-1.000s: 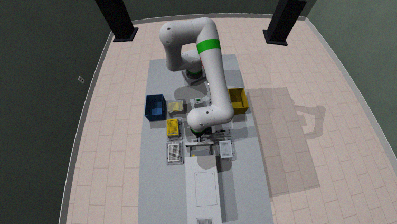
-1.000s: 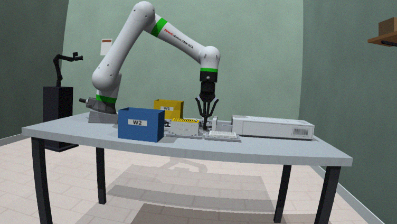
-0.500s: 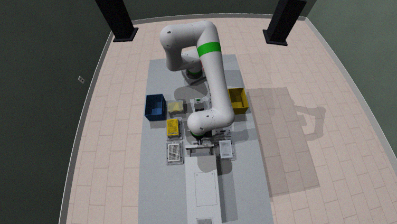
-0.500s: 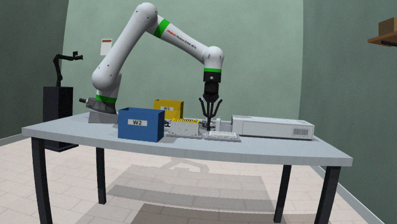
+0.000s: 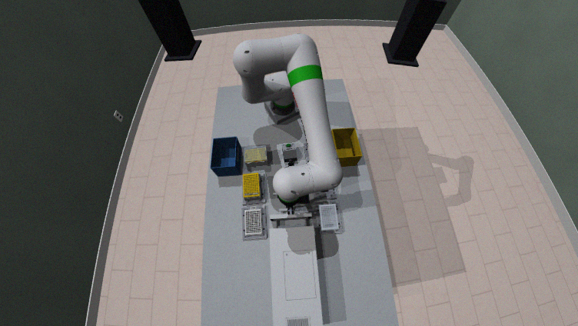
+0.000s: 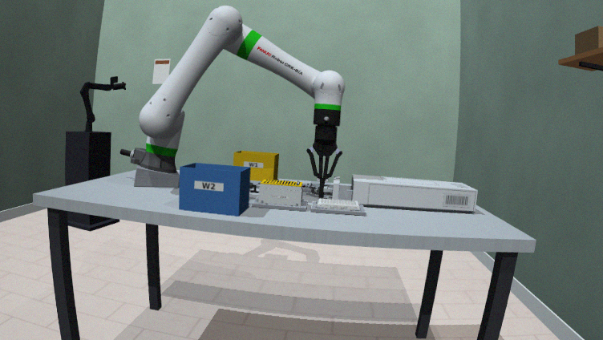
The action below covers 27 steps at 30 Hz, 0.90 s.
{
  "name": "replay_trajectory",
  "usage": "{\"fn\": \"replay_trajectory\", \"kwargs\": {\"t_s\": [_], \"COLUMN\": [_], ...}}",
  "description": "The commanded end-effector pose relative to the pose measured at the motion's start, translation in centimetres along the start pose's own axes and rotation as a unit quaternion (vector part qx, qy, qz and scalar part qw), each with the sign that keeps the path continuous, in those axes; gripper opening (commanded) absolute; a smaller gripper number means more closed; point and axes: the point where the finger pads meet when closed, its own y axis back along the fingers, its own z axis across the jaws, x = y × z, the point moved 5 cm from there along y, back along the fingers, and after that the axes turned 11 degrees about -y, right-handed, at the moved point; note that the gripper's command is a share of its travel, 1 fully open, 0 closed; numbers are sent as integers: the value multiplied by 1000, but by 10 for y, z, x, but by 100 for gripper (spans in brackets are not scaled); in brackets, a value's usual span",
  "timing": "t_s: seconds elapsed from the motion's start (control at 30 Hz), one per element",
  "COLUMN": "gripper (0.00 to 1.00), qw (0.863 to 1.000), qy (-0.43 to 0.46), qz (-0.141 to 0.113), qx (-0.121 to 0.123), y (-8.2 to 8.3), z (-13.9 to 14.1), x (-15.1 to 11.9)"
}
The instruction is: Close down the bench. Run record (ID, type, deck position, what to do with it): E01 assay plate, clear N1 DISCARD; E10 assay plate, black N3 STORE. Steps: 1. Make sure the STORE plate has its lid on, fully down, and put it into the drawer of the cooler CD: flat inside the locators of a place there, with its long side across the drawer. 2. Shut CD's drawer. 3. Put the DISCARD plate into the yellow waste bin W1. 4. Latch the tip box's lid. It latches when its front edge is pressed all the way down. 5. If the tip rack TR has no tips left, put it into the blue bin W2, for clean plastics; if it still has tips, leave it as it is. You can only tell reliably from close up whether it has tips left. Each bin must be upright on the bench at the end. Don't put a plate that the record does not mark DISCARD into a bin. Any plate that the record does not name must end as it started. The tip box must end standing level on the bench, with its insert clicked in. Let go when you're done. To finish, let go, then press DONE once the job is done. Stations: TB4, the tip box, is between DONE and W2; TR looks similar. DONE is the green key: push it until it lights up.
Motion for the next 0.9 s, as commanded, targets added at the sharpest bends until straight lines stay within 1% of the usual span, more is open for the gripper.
{"fn": "replay_trajectory", "kwargs": {"t_s": [0.0,0.47,0.87], "gripper": [10,10,10], "qw": [1000,1000,1000], "qy": [0,0,0], "qz": [0,0,0], "qx": [-1,-1,-1], "y": [1,1,1], "z": [4,21,24], "x": [1,4,5]}}
